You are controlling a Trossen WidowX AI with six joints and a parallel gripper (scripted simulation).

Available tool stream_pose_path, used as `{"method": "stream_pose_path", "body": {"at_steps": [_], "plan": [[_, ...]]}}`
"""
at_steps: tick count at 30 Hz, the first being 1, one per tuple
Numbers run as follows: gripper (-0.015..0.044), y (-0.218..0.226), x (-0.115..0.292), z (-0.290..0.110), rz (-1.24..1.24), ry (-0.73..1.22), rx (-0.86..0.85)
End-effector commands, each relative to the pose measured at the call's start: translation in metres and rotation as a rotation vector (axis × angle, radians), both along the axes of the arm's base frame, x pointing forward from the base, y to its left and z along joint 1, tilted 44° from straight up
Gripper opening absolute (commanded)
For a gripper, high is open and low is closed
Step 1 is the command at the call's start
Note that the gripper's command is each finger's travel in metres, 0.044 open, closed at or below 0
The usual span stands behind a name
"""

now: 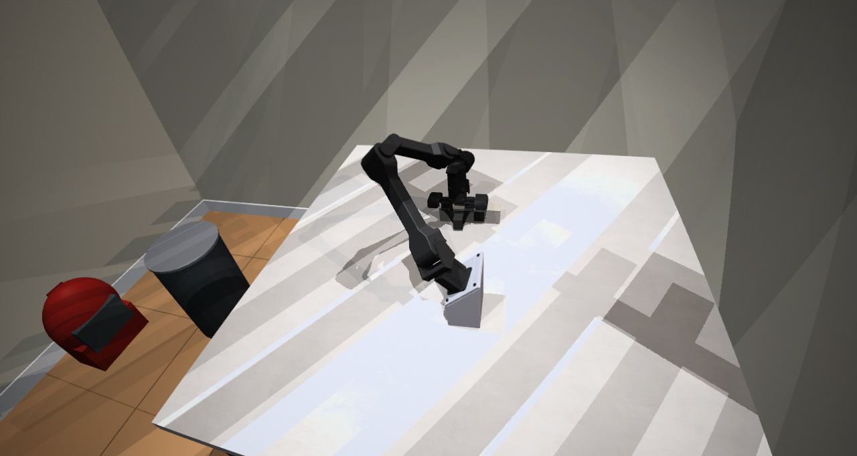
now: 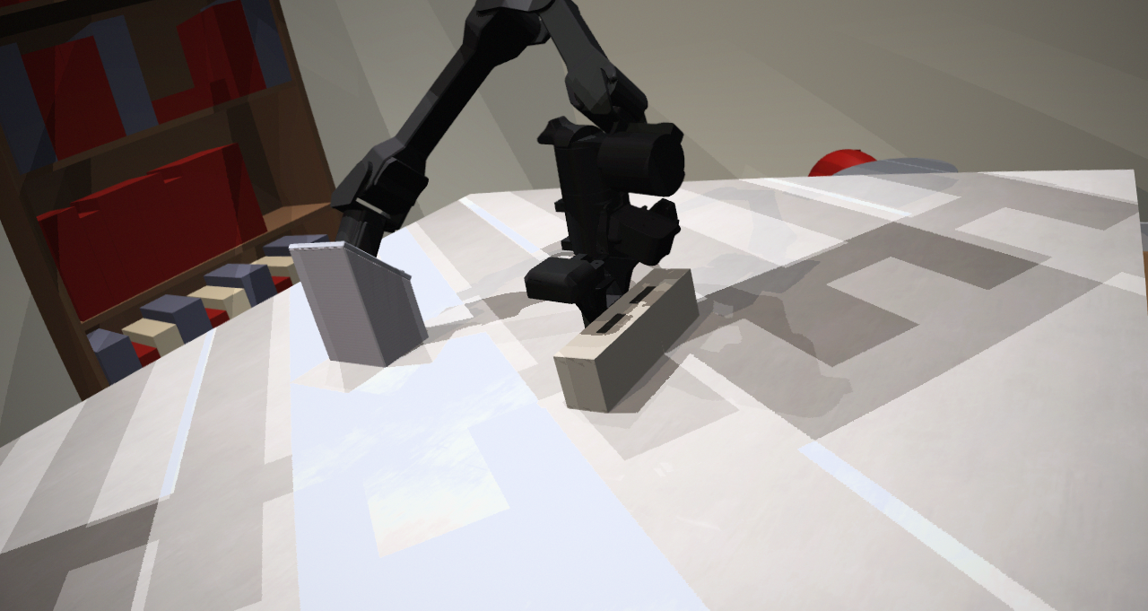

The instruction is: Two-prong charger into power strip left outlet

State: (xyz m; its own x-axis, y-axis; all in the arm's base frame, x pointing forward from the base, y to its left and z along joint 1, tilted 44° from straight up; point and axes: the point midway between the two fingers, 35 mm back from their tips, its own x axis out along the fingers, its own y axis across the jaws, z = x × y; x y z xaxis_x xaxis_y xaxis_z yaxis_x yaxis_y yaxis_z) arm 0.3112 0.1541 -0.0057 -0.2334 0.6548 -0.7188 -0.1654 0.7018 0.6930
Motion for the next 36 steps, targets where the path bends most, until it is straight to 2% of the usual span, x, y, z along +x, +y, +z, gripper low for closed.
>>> {"method": "stream_pose_path", "body": {"at_steps": [1, 36], "plan": [[0.0000, 0.0019, 0.0076, 0.0005, -0.005, -0.029, 0.009], [0.0000, -0.0001, 0.0062, 0.0019, -0.005, -0.029, 0.008]]}}
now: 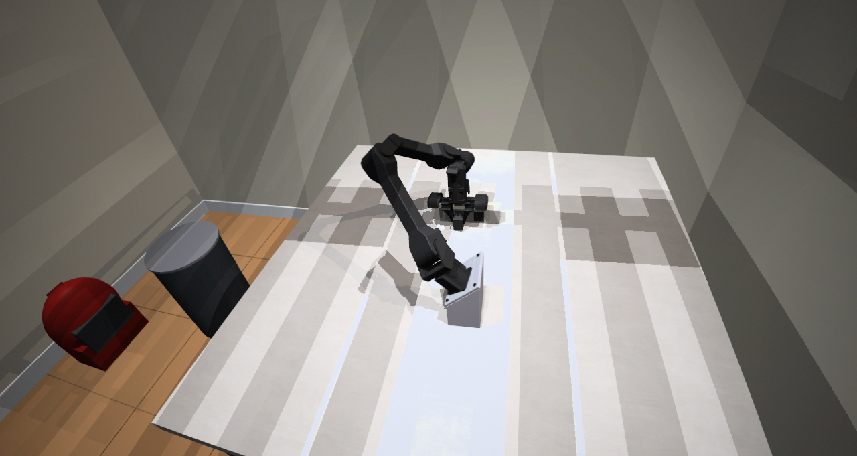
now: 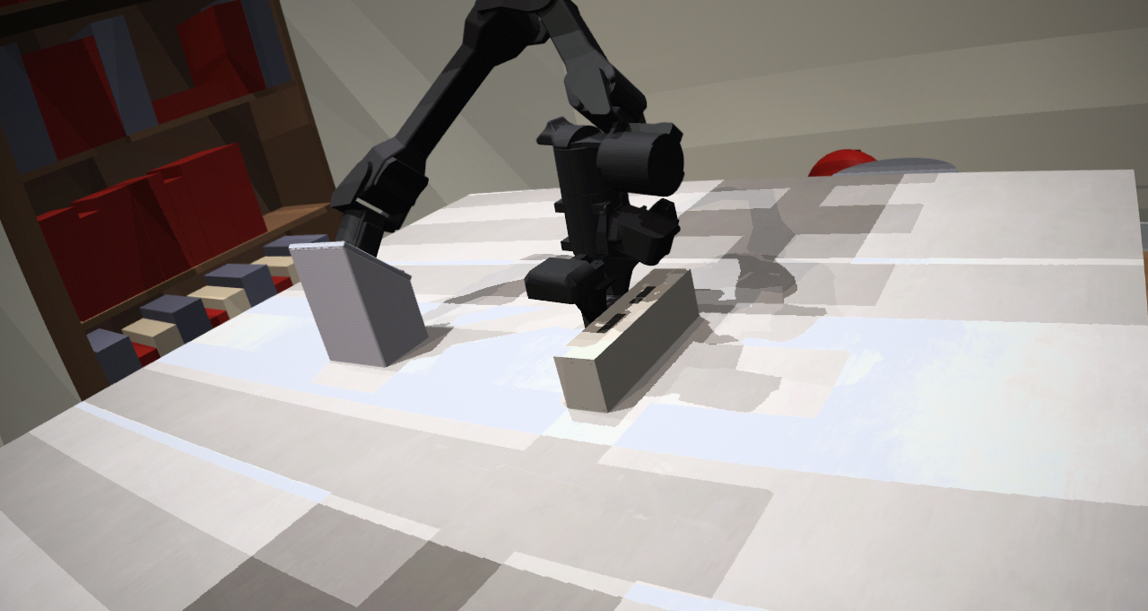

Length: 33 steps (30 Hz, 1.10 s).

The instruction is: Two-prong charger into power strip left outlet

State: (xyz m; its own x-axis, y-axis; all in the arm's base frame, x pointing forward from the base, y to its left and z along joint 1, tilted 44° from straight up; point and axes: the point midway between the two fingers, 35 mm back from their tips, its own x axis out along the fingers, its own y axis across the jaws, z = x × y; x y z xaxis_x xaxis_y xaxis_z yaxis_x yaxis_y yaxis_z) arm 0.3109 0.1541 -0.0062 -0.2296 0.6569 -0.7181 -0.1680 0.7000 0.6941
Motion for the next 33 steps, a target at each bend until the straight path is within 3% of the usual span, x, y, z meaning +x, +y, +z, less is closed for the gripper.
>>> {"method": "stream_pose_path", "body": {"at_steps": [1, 33], "plan": [[0.0000, -0.0002, 0.0066, 0.0025, -0.004, -0.025, 0.006], [0.0000, -0.0015, 0.0086, 0.0054, -0.004, -0.025, 0.006]]}}
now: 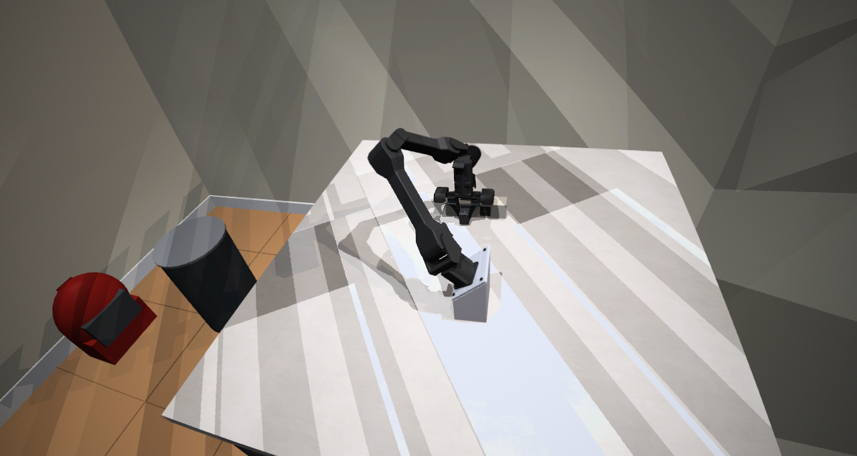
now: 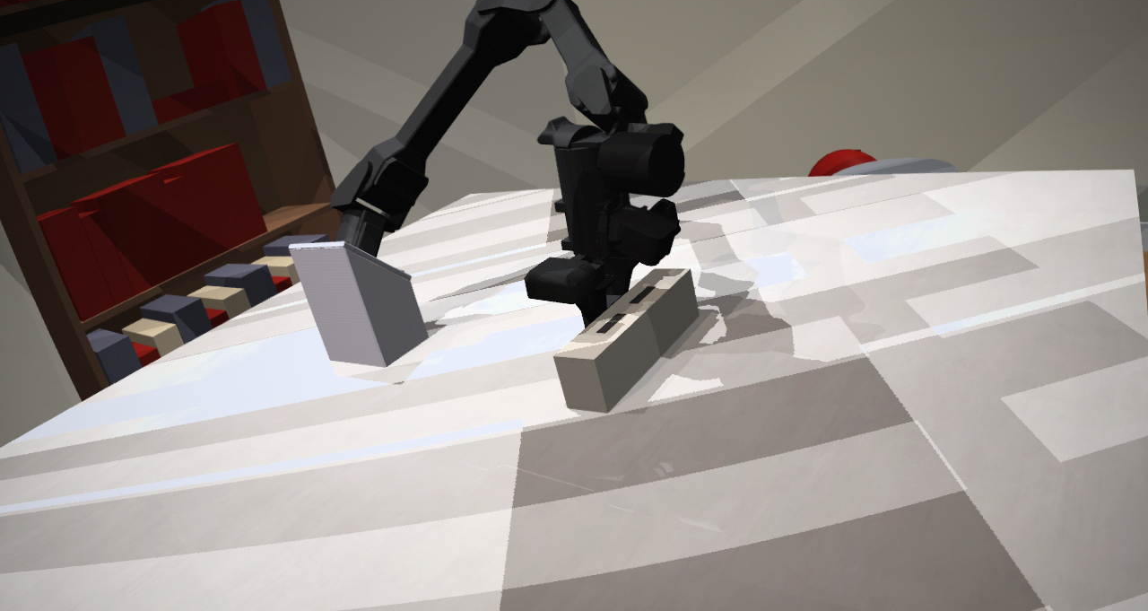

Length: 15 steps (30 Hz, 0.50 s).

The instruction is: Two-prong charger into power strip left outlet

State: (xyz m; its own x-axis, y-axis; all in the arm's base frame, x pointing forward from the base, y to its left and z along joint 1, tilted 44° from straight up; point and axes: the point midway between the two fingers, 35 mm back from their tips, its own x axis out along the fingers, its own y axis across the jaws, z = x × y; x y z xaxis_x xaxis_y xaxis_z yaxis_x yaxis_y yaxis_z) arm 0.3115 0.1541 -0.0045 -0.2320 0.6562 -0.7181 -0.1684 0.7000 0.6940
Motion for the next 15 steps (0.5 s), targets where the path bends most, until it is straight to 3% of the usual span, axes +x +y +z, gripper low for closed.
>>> {"method": "stream_pose_path", "body": {"at_steps": [1, 15], "plan": [[0.0000, -0.0014, 0.0080, 0.0036, -0.006, -0.026, 0.006], [0.0000, 0.0000, 0.0001, 0.0001, 0.000, 0.000, 0.000]]}}
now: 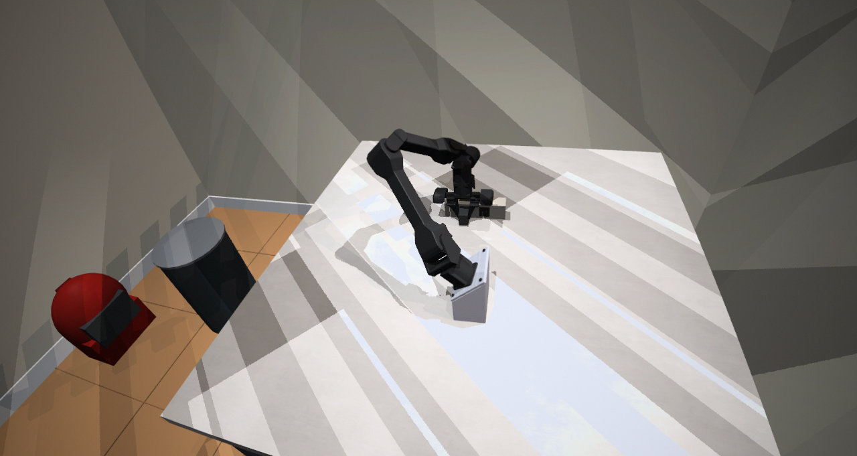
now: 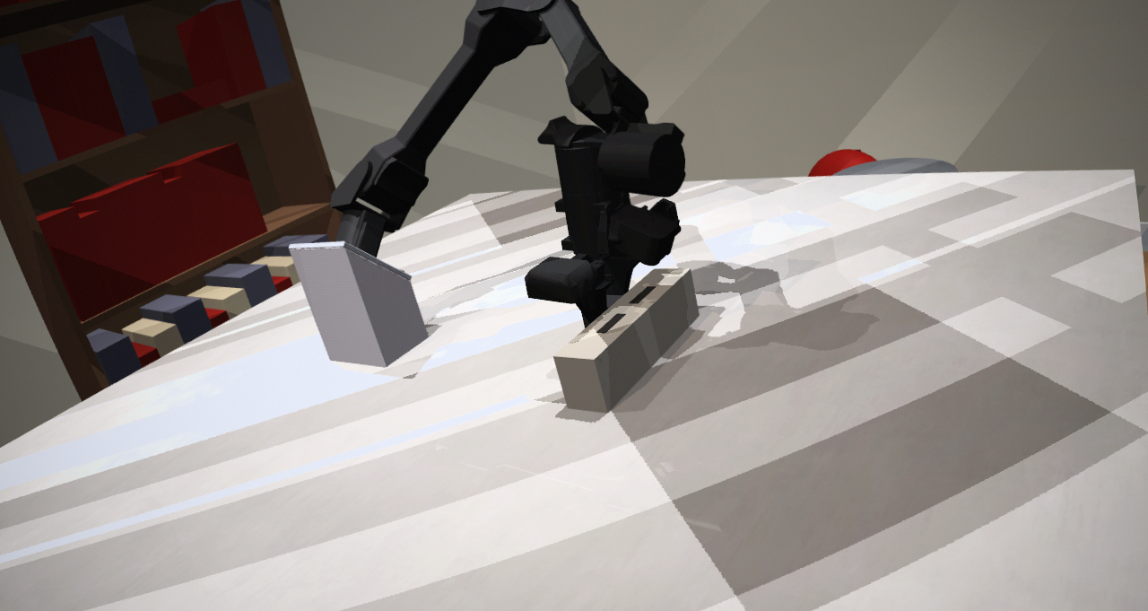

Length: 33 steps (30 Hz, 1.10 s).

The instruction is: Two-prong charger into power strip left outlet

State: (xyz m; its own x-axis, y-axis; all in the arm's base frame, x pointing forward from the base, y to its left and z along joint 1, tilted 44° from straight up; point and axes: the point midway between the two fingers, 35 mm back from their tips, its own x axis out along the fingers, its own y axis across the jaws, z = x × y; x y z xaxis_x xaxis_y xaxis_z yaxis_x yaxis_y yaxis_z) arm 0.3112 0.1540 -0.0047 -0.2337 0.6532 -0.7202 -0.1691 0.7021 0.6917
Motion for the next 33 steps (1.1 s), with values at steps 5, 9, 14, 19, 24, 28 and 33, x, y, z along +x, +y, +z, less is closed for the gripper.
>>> {"method": "stream_pose_path", "body": {"at_steps": [5, 9, 14, 19, 24, 28, 33], "plan": [[0.0079, 0.0001, 0.0004, 0.0003, -0.002, -0.001, 0.003], [0.0184, 0.0001, 0.0004, 0.0003, -0.002, -0.001, 0.003], [0.0315, 0.0001, 0.0004, 0.0003, -0.002, -0.001, 0.003], [0.0440, 0.0000, 0.0003, 0.0003, -0.002, -0.001, 0.003], [0.0440, -0.0002, -0.0005, 0.0002, -0.002, -0.003, 0.004], [0.0440, -0.0004, -0.0015, 0.0002, -0.002, -0.005, 0.004], [0.0440, -0.0007, -0.0029, 0.0001, -0.003, -0.008, 0.005]]}}
